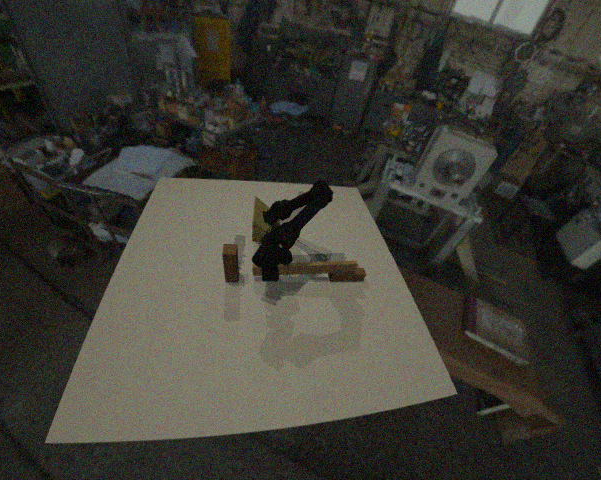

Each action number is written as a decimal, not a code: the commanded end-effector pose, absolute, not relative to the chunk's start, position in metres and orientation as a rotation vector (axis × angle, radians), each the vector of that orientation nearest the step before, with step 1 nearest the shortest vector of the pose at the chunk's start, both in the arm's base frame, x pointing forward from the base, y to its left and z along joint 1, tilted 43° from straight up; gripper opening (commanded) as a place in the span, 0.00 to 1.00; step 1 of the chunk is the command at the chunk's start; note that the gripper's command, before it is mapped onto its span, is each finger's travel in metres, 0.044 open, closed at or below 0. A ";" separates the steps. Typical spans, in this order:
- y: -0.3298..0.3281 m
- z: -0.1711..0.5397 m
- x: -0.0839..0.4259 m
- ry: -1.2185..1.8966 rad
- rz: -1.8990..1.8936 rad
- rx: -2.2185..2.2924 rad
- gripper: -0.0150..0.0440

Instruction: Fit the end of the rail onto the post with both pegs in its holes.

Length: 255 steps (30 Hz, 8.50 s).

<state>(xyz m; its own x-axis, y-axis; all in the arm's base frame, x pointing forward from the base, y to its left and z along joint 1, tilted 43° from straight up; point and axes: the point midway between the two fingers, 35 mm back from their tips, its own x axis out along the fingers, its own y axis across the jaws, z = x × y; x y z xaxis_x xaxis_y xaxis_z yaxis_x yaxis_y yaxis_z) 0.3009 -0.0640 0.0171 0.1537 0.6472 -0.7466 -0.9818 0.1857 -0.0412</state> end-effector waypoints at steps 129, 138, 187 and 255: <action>-0.085 0.029 0.296 0.665 1.268 -0.612 0.25; -0.087 0.028 0.296 0.665 1.268 -0.613 0.25; -0.099 0.019 0.295 0.666 1.268 -0.613 0.25; -0.114 0.004 0.293 0.667 1.267 -0.615 0.25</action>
<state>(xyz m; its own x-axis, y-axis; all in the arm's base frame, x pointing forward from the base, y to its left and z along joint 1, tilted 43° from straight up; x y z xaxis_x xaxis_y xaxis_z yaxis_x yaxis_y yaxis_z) 0.2920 -0.1098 0.0042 0.1585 0.6509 -0.7424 -0.9810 0.1893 -0.0434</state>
